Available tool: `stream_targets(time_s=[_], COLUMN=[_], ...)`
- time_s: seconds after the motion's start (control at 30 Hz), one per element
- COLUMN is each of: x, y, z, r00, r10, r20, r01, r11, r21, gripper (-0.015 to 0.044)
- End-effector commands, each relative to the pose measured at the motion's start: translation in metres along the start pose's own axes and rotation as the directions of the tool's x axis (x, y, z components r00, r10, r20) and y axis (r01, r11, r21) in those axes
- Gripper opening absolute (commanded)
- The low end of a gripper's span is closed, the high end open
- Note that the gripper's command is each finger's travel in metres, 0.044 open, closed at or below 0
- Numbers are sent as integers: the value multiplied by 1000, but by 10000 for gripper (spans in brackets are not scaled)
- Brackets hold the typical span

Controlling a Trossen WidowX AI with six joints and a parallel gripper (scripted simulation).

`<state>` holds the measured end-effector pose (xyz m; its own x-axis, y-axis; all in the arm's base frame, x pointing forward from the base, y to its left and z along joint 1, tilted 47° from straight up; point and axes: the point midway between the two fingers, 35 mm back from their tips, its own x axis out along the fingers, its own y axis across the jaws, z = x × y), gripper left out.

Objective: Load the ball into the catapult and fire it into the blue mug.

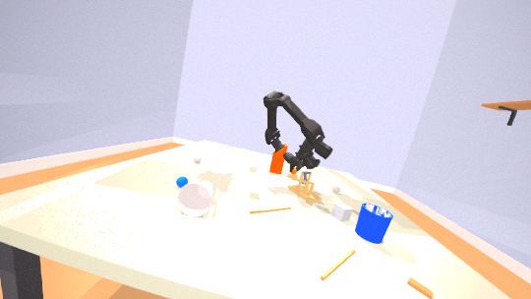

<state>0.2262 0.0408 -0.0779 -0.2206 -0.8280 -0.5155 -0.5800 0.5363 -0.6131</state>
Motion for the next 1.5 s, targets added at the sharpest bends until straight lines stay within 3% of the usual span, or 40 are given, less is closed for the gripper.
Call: stream_targets(time_s=[0.0, 0.17, 0.5, 0.73, 0.83, 0.87, 0.93, 1.2, 1.47], x=[0, 0, -3, -102, -105, -89, -93, -125, -171], y=[0, 0, 0, 3, 3, 3, 7, 22, 26], z=[0, 0, 0, -38, -40, -27, -15, 59, 127], r00=[1000, 1000, 1000, 999, 999, 999, 997, 939, 816], r10=[0, 0, -1, -32, -33, -27, -14, 40, 47], r20=[0, 0, 1, 17, 18, 36, 80, 341, 576], r01=[0, 0, 1, 33, 35, 30, 20, -24, -49], r11=[1000, 1000, 1000, 995, 995, 996, 997, 998, 999], r21=[0, 0, -3, -92, -95, -80, -77, -51, -11], gripper=[0, 0, 263, 440, 440, 440, 440, 440, 440])
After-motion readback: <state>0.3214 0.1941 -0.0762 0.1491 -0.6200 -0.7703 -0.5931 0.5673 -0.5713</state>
